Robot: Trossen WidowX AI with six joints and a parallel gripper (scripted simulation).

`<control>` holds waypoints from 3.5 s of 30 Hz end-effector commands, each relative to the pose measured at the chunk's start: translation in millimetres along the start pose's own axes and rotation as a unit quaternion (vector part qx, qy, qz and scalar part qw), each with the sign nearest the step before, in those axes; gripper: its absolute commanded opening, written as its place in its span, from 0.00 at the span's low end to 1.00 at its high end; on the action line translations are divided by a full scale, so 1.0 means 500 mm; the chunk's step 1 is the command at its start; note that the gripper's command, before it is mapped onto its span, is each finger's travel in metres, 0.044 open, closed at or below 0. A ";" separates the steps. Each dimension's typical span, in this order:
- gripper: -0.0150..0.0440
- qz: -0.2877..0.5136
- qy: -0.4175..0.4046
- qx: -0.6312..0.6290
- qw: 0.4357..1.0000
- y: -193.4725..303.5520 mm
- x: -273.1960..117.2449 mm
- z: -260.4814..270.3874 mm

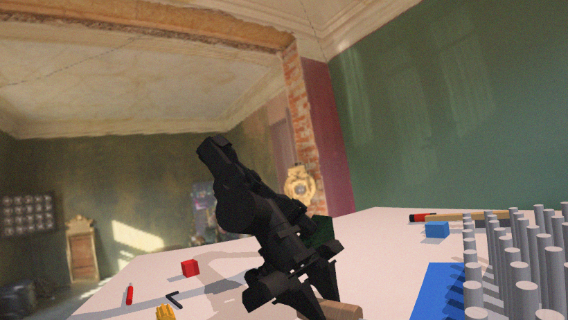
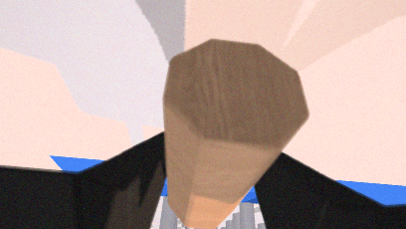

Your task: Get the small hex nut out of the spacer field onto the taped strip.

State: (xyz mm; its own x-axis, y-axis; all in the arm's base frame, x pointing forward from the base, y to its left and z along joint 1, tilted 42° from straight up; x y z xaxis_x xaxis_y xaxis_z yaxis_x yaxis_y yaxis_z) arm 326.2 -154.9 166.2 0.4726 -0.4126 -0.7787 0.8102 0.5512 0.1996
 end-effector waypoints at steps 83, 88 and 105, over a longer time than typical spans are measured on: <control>0.25 0.007 -0.003 0.001 1.000 0.116 0.067 -0.003; 0.25 0.007 -0.003 0.001 1.000 0.122 0.071 -0.004; 0.25 0.007 -0.003 0.001 1.000 0.135 0.083 -0.006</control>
State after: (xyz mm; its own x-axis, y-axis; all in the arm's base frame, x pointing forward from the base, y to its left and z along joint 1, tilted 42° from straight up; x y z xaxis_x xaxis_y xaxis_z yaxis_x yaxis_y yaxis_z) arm 397.2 -134.0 144.9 0.4780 -0.4107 -0.7764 0.8079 0.5525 0.2052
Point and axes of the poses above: the point midway between the two fingers, 35 mm back from their tips, its own x axis out along the fingers, its own z axis across the jaws, y = z × x, the point moved 6 cm from there along -x, back along the fingers, and after that the axes turned 3 degrees about x, right-handed, at the moved point
